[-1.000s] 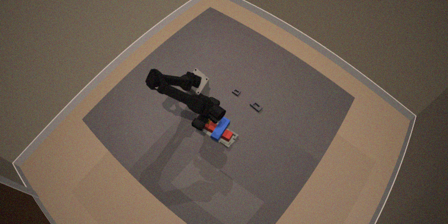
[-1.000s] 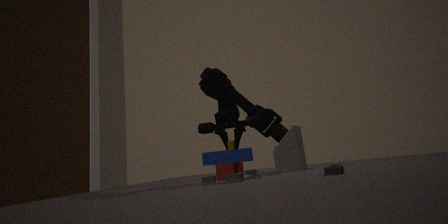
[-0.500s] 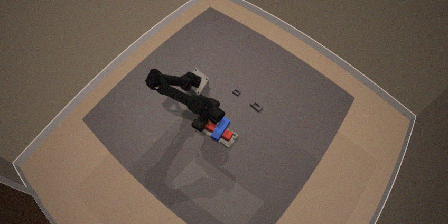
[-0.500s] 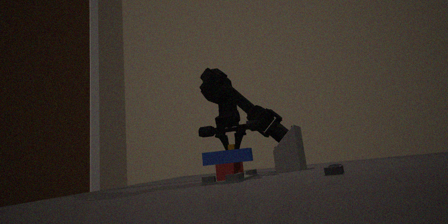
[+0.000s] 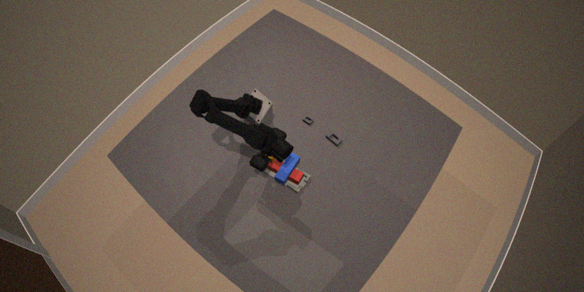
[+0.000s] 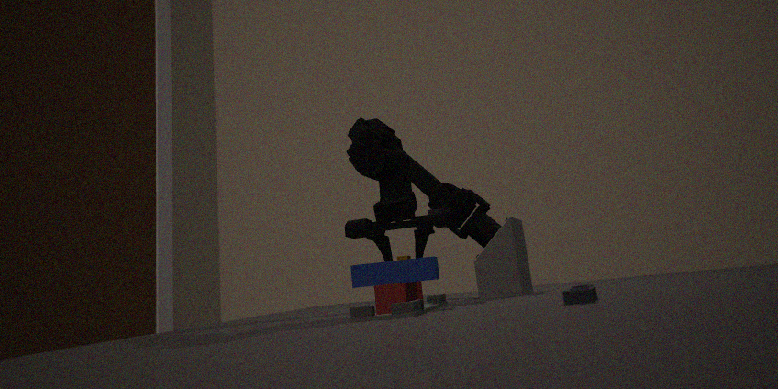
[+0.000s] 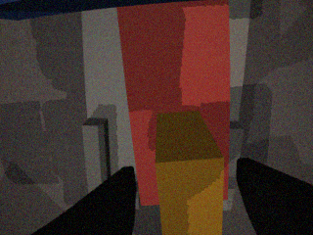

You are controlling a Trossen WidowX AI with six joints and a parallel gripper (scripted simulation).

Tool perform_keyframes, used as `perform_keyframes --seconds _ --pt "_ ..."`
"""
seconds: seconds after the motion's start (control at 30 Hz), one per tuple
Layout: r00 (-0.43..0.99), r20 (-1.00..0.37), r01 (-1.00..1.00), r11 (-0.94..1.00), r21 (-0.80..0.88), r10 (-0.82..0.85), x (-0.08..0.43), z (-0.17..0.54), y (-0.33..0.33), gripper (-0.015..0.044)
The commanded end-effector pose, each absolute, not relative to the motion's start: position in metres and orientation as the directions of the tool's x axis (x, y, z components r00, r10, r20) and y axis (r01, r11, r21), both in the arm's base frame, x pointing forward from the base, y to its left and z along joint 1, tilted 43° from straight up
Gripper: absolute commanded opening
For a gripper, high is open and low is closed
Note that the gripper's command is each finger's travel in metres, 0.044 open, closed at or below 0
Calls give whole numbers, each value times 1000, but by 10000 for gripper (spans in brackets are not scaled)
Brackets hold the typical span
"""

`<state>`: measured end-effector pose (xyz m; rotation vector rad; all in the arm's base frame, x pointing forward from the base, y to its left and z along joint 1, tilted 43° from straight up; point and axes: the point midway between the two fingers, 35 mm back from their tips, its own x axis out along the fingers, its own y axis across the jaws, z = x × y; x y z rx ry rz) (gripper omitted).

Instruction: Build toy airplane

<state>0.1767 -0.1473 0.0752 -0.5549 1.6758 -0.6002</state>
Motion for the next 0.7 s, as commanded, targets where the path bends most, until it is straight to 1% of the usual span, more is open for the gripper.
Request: perform_keyframes --seconds 0.0,0.23,0.43,0.67 --pt "-176 -736 -36 751 -659 -654 177 76 -147 260" --pt "-174 -738 -36 753 -657 -652 180 82 -141 260" --pt "-175 -736 -42 752 -658 -654 193 139 -89 260" --pt "-176 -736 -42 752 -658 -654 196 141 -87 260"
